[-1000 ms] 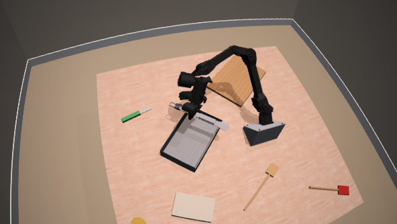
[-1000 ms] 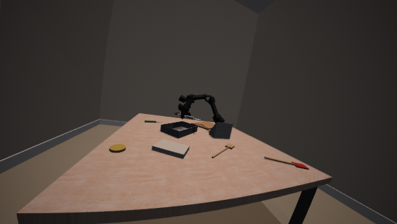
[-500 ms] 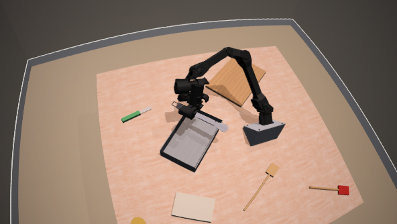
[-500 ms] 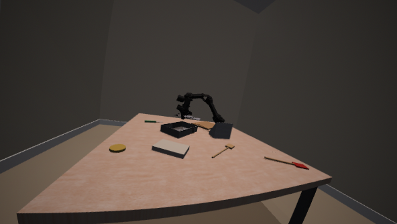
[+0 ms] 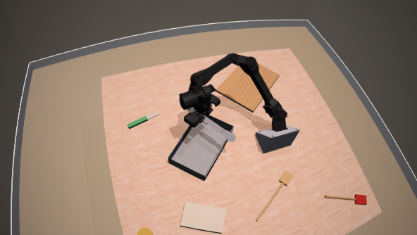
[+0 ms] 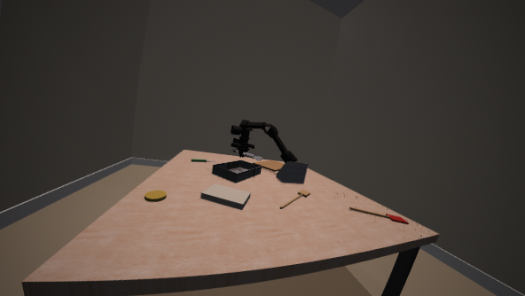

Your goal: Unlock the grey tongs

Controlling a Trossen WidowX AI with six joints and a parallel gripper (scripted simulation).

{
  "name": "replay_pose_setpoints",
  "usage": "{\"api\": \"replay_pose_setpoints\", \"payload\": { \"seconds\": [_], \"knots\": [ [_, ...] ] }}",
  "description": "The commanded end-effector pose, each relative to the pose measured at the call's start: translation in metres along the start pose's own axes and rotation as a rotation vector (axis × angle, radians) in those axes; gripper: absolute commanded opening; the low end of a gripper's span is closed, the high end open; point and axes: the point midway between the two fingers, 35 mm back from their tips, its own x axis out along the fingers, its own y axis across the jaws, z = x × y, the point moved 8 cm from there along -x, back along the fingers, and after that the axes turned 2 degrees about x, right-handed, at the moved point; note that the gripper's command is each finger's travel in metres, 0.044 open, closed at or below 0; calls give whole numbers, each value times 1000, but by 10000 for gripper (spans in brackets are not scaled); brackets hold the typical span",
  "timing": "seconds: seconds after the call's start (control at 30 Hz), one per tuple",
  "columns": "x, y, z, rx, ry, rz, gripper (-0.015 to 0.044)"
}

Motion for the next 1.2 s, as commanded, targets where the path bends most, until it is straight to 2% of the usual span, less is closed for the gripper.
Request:
{"api": "replay_pose_setpoints", "payload": {
  "seconds": [0.0,0.33,0.77,1.17],
  "knots": [
    [-2,1,1,14,-15,-11,-150],
    [-6,-14,13,39,-10,-3,-150],
    [-30,-91,61,209,-29,29,-150],
    [-51,-172,85,365,-56,44,-150]
  ]
}}
